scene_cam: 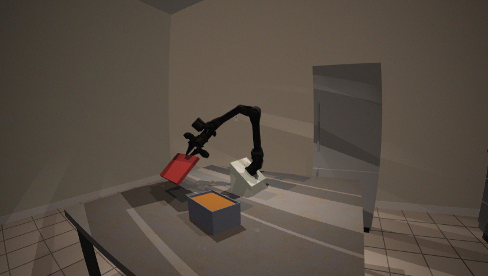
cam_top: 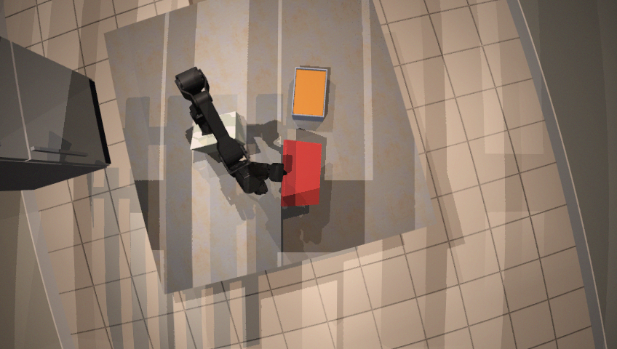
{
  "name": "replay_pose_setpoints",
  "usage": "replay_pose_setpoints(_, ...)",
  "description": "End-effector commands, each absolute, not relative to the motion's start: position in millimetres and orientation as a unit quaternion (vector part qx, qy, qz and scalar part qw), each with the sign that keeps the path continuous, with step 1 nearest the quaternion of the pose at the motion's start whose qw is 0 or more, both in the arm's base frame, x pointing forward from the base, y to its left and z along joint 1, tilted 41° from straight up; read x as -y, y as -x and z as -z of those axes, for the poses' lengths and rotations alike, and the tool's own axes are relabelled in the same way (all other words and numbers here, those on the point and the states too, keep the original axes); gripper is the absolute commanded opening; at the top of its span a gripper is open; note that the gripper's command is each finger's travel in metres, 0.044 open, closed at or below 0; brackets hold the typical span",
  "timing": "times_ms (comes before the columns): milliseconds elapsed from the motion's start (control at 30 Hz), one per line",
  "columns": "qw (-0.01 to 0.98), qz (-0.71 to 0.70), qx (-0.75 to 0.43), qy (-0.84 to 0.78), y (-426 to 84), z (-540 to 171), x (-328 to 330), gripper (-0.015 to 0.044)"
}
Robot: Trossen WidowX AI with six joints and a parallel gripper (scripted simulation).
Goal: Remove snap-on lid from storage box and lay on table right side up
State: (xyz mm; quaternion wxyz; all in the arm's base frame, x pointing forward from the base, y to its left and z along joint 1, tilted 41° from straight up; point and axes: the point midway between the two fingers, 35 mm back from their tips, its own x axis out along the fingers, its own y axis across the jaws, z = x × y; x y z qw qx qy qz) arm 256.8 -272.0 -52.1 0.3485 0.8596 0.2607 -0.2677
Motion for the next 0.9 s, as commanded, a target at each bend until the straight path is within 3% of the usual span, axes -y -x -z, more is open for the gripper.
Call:
replay_pose_setpoints(0,0.356,0.264,-0.255,-0.860,-254.6,52.5,283.1,0.0000)
replay_pose_setpoints(867,0.356,0.264,-0.255,-0.860,-248.5,70.3,281.6,0.0000)
